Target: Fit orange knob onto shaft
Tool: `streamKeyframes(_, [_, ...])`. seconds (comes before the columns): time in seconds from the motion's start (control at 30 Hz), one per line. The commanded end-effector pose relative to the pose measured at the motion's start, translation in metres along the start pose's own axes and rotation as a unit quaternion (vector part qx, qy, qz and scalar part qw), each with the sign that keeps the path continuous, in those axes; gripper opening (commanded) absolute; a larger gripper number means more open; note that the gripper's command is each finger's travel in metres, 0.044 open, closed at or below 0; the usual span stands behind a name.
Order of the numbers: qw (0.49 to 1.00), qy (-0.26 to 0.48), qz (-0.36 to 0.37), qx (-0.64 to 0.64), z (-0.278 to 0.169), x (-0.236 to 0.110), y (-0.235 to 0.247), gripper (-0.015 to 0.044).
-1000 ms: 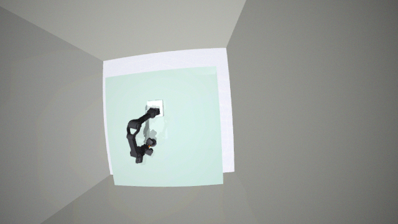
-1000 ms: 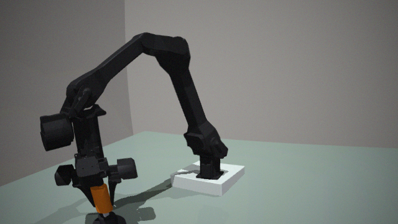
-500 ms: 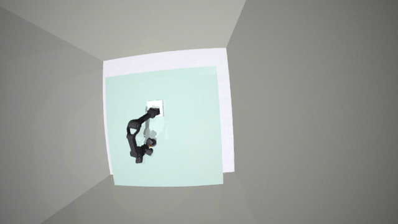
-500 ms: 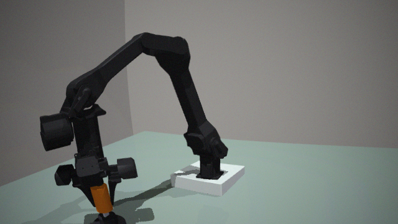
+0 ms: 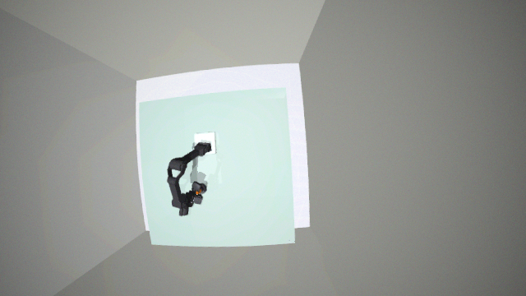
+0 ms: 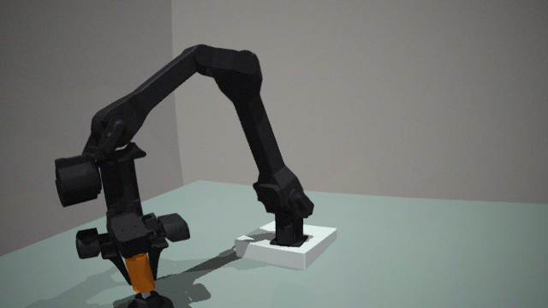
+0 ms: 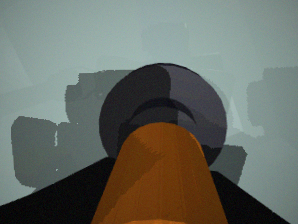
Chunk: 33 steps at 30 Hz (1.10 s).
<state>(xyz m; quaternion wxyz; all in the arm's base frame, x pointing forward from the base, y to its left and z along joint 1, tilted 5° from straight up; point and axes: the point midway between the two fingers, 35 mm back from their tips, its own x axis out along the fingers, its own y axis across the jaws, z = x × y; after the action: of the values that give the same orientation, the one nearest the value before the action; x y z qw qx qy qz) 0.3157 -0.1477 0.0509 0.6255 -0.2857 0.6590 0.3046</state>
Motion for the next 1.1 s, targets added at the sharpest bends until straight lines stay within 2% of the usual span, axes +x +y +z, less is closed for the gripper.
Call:
streamKeyframes(0.0, [1.000, 0.000, -0.001, -0.007, 0.0000, 0.0012, -0.0005, 0.0000])
streamKeyframes(1.07, [1.000, 0.000, -0.001, -0.020, 0.0002, -0.0029, -0.0007, 0.0000])
